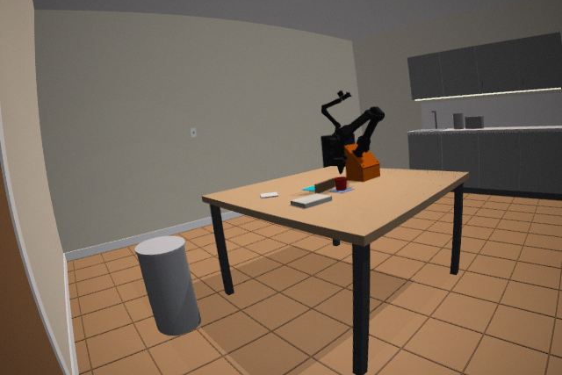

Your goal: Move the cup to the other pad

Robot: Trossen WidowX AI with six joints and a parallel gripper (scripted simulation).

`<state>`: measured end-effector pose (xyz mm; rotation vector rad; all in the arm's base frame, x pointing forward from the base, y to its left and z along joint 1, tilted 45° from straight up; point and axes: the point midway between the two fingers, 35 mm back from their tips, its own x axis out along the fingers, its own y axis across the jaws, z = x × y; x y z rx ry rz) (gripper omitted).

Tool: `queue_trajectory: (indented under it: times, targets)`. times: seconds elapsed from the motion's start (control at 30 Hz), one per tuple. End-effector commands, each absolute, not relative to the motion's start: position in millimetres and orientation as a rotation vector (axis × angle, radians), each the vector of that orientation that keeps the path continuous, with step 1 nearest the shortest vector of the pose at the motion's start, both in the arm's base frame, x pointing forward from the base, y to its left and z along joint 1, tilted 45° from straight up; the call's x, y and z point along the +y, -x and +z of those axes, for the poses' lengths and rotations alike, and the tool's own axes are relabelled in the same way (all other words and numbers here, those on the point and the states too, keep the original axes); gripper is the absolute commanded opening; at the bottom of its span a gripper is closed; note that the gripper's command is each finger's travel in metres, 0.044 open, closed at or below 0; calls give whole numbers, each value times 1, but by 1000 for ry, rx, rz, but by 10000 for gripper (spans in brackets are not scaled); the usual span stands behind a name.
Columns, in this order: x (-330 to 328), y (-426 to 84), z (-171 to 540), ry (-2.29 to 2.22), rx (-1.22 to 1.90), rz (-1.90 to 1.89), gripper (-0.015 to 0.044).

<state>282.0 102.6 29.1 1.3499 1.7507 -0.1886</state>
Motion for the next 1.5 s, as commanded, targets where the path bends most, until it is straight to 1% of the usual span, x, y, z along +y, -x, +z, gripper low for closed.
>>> queue_trajectory:
  times: [0.0,1.07,1.33,1.43,1.47]
  targets:
    - [108,-280,22,-1354,1763,-195,148]
    - [146,-278,-14,-1357,1764,-192,148]
    - [147,-278,-15,-1357,1765,-192,148]
    - [146,-279,-13,-1353,1759,-186,69]
    - [146,-279,-13,-1353,1759,-186,62]
